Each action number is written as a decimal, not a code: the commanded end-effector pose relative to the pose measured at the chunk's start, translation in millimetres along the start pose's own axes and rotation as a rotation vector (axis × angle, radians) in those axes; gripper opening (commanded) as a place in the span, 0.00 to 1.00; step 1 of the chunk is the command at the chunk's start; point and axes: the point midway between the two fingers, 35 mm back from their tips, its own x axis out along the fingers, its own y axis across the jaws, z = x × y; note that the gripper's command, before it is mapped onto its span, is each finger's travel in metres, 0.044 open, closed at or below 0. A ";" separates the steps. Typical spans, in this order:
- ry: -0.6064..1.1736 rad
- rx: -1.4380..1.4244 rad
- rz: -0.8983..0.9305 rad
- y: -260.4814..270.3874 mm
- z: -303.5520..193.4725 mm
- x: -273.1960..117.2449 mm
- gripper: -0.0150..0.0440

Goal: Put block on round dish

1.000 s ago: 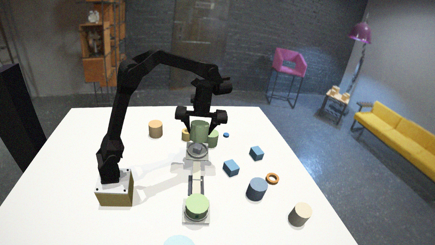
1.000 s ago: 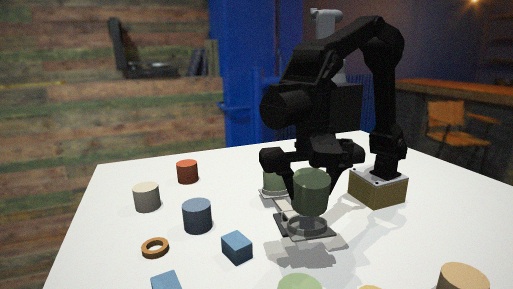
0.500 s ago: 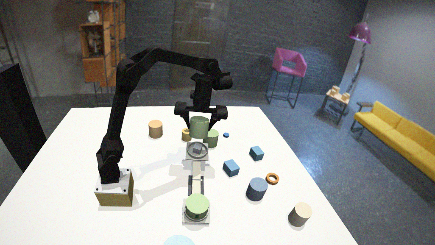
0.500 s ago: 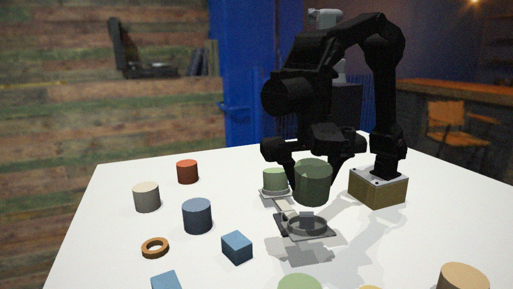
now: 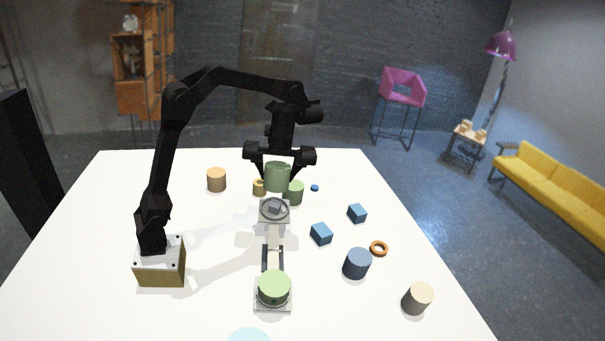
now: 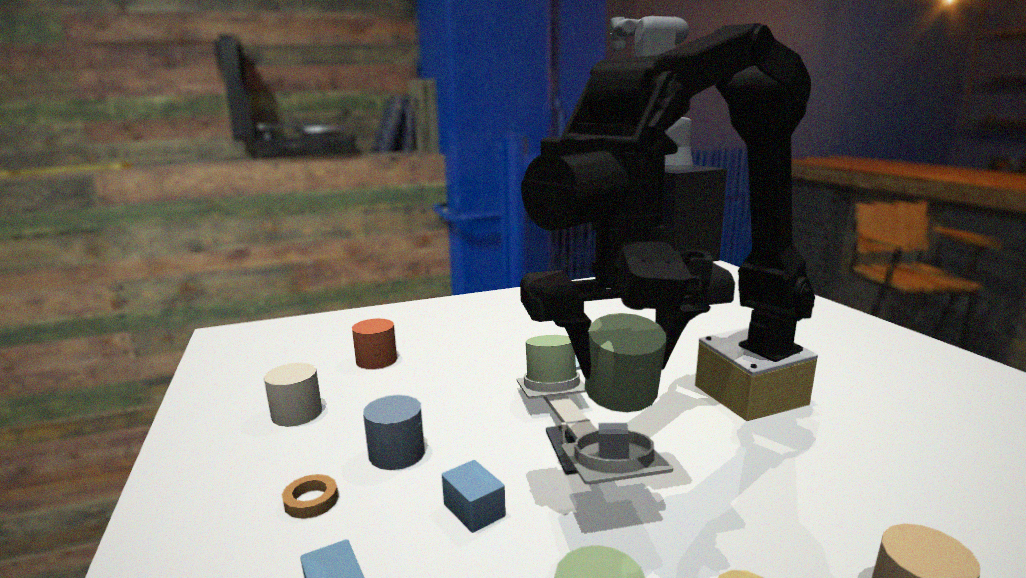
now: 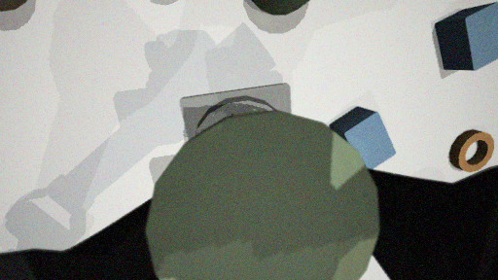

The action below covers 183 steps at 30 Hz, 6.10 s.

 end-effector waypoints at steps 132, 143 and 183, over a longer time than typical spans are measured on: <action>-0.046 0.194 -0.021 41.5 35.0 58.5 0.69; -0.012 0.318 -0.010 -2.4 -12.4 39.0 0.69; -0.012 0.318 -0.010 -2.9 -12.0 91.1 0.48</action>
